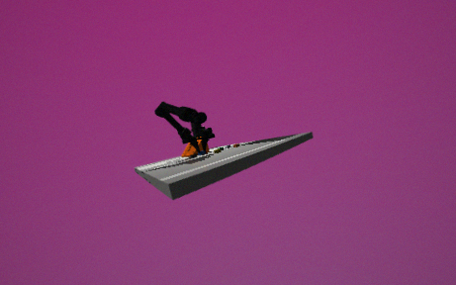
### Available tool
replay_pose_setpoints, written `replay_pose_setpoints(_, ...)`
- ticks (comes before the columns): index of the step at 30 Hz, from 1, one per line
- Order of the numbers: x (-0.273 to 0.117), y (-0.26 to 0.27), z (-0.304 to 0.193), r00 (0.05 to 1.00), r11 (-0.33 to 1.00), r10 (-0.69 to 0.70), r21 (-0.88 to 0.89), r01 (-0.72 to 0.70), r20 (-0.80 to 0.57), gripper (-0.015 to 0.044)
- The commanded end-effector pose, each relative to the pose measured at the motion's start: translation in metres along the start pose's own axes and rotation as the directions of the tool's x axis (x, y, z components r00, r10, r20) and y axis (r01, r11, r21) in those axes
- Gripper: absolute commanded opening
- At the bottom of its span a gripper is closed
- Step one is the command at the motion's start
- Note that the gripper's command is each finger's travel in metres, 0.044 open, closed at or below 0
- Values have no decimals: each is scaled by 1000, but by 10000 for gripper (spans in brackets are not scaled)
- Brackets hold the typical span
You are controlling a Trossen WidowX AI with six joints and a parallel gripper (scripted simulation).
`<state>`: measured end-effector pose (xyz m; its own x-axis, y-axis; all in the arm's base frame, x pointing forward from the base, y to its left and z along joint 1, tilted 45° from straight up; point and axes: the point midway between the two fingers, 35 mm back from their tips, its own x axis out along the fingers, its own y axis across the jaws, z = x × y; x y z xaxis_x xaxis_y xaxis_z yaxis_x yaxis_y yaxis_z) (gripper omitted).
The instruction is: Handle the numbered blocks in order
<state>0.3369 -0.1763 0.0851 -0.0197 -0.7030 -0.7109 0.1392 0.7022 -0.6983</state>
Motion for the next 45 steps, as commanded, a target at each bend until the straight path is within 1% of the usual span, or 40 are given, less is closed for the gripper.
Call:
replay_pose_setpoints(1,-2,-1,0,1000,1000,-1,6,1,-2,120)
replay_pose_setpoints(11,-1,-1,0,1000,1000,-1,6,1,-2,120)
replay_pose_setpoints(21,13,-1,0,1000,1000,-2,6,2,-1,120)
replay_pose_setpoints(31,13,-1,0,1000,1000,-2,6,2,-1,120)
replay_pose_setpoints(41,13,-1,0,1000,1000,-2,6,2,-1,383)
replay_pose_setpoints(42,13,-1,0,1000,1000,-2,6,2,-1,400)
replay_pose_setpoints(45,11,-1,0,1000,1000,-2,6,2,-2,400)
